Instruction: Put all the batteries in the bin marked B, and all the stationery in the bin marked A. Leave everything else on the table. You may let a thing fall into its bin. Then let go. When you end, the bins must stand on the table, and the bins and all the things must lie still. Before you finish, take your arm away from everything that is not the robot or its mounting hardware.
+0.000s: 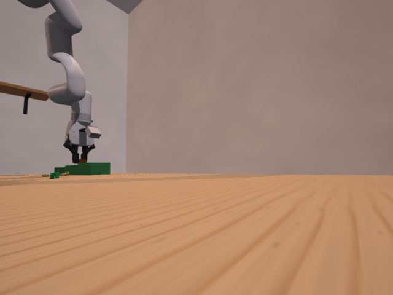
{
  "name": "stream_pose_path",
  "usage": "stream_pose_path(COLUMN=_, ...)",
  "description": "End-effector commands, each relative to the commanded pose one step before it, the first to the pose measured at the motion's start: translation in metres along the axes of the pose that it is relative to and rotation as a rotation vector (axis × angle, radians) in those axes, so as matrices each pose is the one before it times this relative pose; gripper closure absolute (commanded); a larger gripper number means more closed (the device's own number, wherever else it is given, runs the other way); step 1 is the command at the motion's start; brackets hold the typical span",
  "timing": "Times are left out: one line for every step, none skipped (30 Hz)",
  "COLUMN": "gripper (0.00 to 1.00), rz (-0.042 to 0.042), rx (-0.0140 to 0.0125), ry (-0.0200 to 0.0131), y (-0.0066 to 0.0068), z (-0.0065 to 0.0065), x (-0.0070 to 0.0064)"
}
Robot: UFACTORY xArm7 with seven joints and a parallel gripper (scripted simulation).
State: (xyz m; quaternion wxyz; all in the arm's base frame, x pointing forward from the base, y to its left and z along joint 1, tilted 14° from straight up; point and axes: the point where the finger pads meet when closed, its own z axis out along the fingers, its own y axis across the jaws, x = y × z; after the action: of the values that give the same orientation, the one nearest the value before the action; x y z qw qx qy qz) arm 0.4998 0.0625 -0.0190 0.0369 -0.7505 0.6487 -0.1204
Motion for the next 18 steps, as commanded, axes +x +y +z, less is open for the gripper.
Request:
stream_pose_path(gripper=1.00, rz=-0.00002, rx=0.00291, ry=-0.00066, y=-0.00139, z=0.00624, x=-0.00020)
stream_pose_path(gripper=1.00, rz=0.00000, rx=0.00000, ry=0.00000, y=0.00001, z=0.00200, x=0.00000)
stream_pose_path(gripper=1.00, rz=0.00000, rx=0.00000, ry=0.00000, y=0.00001, z=0.00200, x=0.00000)
stream_pose_path(gripper=1.00, rz=0.00000, rx=0.00000, ry=0.00000, y=0.00001, z=0.00200, x=0.00000)
stream_pose_path(gripper=1.00, rz=0.00000, rx=0.00000, ry=0.00000, y=0.00001, z=0.00200, x=0.00000)
stream_pose_path(gripper=1.00, rz=0.00000, rx=0.00000, ry=0.00000, y=0.00000, z=0.00200, x=0.00000)
stream_pose_path(gripper=1.00, rz=0.00000, rx=0.00000, ry=0.00000, y=0.00000, z=0.00200, x=0.00000)
stream_pose_path(gripper=1.00, rz=0.00000, rx=0.00000, ry=0.00000, y=0.00000, z=0.00200, x=0.00000)
stream_pose_path(gripper=1.00, rz=0.00000, rx=0.00000, ry=0.00000, y=0.00000, z=0.00200, x=0.00000)
stream_pose_path(gripper=1.00, rz=0.00000, rx=0.00000, ry=0.00000, y=0.00000, z=0.00200, x=0.00000)
stream_pose_path(gripper=1.00, rz=0.00000, rx=0.00000, ry=0.00000, y=0.00000, z=0.00200, x=0.00000)
stream_pose_path(gripper=1.00, rz=0.00000, rx=0.00000, ry=0.00000, y=0.00000, z=0.00000, x=0.00000)
stream_pose_path(gripper=1.00, rz=0.00000, rx=0.00000, ry=0.00000, y=0.00000, z=0.00000, x=0.00000)
stream_pose_path(gripper=1.00, rz=0.00000, rx=0.00000, ry=0.00000, y=0.00000, z=0.00201, x=0.00000)
stream_pose_path(gripper=1.00, rz=0.00000, rx=0.00000, ry=0.00000, y=-0.00006, z=0.00140, x=0.00000)
stream_pose_path(gripper=1.00, rz=0.00000, rx=0.00000, ry=0.00000, y=-0.00004, z=0.00000, x=0.00001)
stream_pose_path(gripper=1.00, rz=0.00000, rx=0.00000, ry=0.00000, y=0.00000, z=0.00000, x=0.00001)
stream_pose_path(gripper=1.00, rz=0.00000, rx=0.00000, ry=0.00001, y=0.00004, z=-0.00006, x=0.00000)
